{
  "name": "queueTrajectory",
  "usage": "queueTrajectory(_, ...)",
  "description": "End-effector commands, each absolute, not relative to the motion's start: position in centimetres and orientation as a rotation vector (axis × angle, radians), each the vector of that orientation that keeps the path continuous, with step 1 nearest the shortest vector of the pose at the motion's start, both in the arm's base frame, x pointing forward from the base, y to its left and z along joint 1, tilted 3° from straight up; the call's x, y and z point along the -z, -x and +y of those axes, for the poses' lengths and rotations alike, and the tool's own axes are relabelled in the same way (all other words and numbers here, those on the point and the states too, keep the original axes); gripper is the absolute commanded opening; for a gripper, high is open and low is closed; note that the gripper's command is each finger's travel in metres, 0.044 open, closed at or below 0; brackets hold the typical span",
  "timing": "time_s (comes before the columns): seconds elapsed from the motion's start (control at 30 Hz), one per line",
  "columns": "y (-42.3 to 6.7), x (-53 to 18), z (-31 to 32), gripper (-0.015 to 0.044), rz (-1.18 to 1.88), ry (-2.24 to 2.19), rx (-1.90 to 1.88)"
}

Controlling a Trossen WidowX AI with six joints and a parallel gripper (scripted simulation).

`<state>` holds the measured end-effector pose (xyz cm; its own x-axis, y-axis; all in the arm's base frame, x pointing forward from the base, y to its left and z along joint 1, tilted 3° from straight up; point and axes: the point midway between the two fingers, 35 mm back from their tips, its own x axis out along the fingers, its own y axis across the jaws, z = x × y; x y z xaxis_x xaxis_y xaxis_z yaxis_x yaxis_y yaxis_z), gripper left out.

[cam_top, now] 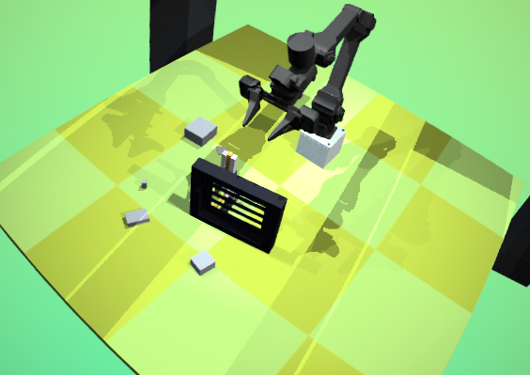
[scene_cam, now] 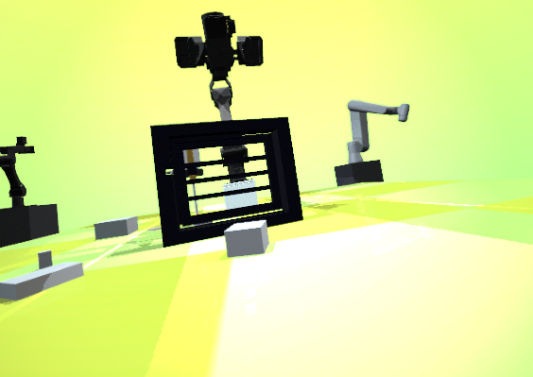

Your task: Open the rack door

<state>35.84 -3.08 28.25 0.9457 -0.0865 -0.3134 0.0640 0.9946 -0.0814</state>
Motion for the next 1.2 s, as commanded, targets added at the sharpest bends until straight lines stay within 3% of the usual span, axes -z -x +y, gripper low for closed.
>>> queueTrajectory(0.0,-36.6,-26.9,-4.3,0.0289,0.429,0.098,0.100)
queueTrajectory(1.17,-35.4,-18.5,-10.9,0.0289,1.294,0.129,0.065)
